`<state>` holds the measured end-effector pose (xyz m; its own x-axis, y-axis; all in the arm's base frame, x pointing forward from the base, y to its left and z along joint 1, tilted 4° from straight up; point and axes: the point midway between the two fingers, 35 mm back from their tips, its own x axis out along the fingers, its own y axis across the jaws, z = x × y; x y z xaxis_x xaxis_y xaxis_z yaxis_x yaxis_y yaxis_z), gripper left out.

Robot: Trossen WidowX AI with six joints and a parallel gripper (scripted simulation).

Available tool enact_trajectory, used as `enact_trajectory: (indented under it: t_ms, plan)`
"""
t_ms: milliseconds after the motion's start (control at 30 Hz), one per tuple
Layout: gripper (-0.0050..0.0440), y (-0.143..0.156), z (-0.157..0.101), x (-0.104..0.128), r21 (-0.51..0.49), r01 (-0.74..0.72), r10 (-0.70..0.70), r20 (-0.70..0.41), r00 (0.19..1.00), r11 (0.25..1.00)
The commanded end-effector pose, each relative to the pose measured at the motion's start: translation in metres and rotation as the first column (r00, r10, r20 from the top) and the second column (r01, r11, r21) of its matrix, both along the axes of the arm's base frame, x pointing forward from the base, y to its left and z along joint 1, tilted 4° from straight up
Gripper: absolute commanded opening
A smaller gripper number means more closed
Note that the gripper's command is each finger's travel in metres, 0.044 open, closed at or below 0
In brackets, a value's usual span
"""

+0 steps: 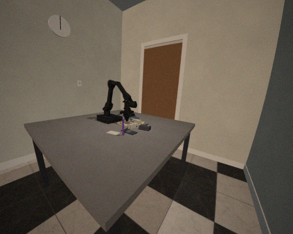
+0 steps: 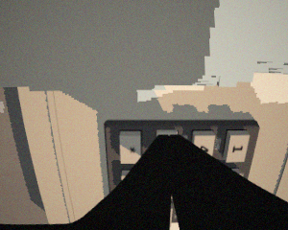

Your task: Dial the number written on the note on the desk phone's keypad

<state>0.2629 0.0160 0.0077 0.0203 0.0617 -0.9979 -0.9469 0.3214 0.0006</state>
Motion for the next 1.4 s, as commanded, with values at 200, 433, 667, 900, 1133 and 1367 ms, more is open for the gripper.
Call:
enact_trajectory:
  t_ms: [200,433,667,900,1133,1367]
  plan:
    - [-0.0050,-0.002,0.028,-0.001,0.000,0.002,-0.002,-0.003,1.000,1.000]
    - [-0.0050,-0.013,0.027,-0.005,0.000,0.003,-0.003,-0.004,1.000,1.000]
    - [-0.0050,-0.018,0.022,-0.007,0.000,0.002,-0.002,-0.003,1.000,1.000]
    - [-0.0050,-0.018,0.013,-0.006,0.000,0.002,-0.002,-0.003,1.000,1.000]
    - [-0.0050,-0.017,0.003,-0.006,0.000,0.002,-0.002,-0.003,1.000,1.000]
    - [-0.0050,-0.017,-0.001,-0.006,0.000,0.002,-0.002,-0.003,1.000,1.000]
